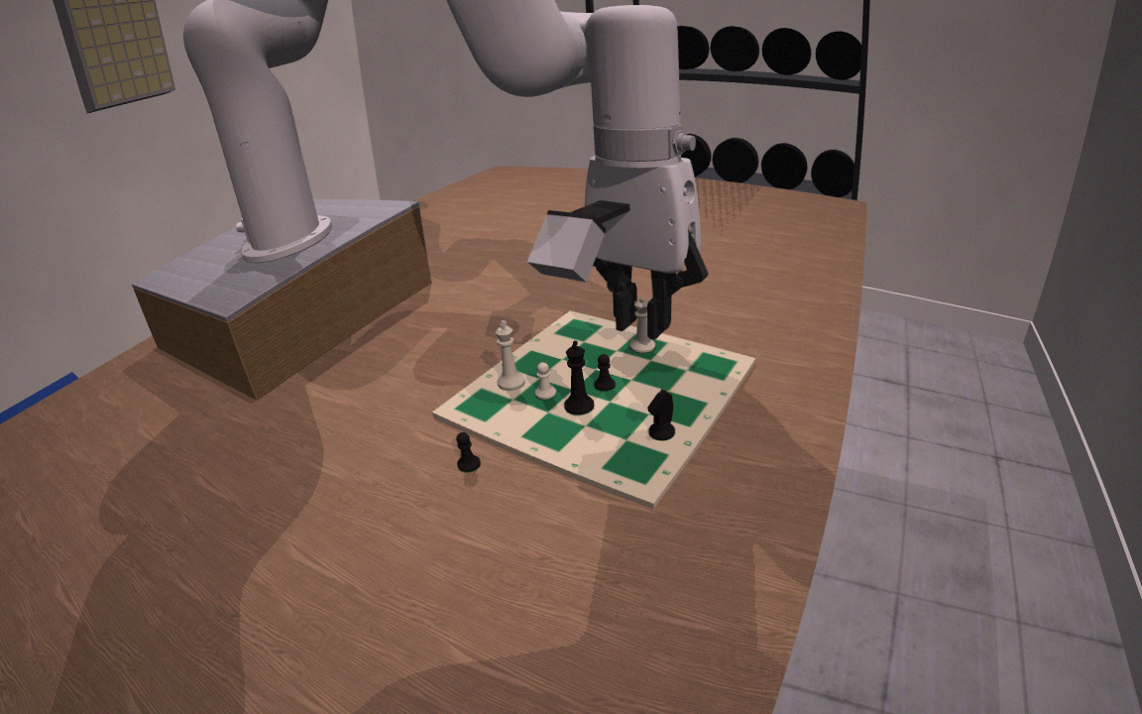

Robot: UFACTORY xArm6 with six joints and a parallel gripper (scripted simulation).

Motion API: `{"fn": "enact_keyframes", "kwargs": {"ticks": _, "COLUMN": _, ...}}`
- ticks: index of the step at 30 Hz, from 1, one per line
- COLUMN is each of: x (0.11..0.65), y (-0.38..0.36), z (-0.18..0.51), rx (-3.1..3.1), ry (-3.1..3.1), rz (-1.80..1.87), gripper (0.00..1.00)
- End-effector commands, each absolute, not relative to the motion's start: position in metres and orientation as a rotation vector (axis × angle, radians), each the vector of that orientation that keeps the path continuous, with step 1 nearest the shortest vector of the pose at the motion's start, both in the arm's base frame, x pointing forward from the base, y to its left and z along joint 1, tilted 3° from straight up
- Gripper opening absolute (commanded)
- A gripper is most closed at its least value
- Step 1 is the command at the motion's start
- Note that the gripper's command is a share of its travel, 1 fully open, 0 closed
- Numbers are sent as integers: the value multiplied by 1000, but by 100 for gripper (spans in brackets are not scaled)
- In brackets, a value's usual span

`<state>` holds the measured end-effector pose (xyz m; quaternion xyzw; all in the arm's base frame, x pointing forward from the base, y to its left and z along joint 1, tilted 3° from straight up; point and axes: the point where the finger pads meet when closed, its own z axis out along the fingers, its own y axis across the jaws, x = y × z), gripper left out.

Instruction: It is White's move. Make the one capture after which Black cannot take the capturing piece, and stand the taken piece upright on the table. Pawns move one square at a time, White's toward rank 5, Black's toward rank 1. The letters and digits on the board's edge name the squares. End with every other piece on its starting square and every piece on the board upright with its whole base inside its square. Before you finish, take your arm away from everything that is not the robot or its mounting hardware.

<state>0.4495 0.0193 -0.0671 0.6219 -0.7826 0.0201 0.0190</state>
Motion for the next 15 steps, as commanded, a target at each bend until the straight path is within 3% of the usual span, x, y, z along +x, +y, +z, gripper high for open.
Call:
{"fn": "enact_keyframes", "kwargs": {"ticks": 1, "x": 451, "y": 19, "z": -66, "rx": 1933, "ry": -2432, "rz": 66, "gripper": 34}}
{"fn": "enact_keyframes", "kwargs": {"ticks": 2, "x": 451, "y": 19, "z": -66, "rx": 1933, "ry": -2432, "rz": 66, "gripper": 34}}
{"fn": "enact_keyframes", "kwargs": {"ticks": 3, "x": 451, "y": 19, "z": -66, "rx": 1933, "ry": -2432, "rz": 66, "gripper": 42}}
{"fn": "enact_keyframes", "kwargs": {"ticks": 15, "x": 451, "y": 19, "z": -64, "rx": 1933, "ry": -2432, "rz": 66, "gripper": 42}}
